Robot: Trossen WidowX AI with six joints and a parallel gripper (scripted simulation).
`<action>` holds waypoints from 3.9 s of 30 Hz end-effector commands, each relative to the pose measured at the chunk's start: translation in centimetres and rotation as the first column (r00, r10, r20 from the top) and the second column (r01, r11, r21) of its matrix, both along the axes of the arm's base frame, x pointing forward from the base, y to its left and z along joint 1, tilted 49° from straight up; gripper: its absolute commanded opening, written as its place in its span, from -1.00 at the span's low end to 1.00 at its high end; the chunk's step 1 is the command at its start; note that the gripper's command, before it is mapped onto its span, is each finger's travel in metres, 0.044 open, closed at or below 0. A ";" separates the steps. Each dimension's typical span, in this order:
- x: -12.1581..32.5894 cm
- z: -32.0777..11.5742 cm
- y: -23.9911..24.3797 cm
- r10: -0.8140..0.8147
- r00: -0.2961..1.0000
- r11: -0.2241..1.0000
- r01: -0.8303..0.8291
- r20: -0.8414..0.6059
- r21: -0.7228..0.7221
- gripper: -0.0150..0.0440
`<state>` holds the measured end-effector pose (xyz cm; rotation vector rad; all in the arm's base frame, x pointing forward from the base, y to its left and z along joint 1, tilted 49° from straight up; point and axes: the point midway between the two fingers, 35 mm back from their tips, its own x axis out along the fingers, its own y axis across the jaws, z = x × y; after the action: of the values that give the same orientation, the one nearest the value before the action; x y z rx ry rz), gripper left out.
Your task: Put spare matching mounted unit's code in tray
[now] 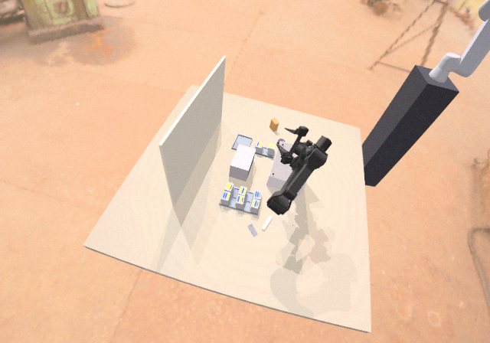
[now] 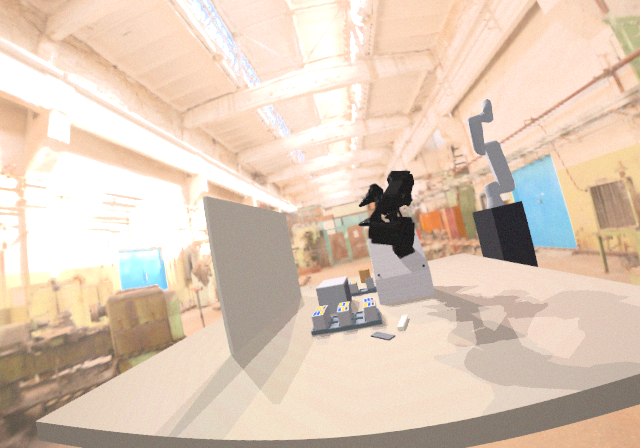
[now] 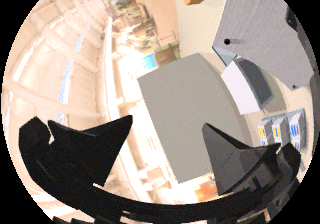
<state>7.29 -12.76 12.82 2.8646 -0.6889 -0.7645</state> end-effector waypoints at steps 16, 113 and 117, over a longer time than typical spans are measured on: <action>1.9 1.8 -0.2 0.350 0.931 0.936 -0.351 -0.099 0.014 1.00; 18.9 -0.8 21.5 0.149 0.472 -0.528 0.781 -0.869 0.334 0.53; 18.6 -1.0 21.4 0.149 0.471 -0.527 0.781 -0.869 0.334 0.53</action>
<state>26.02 8.65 12.06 1.6058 -1.9041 -4.1106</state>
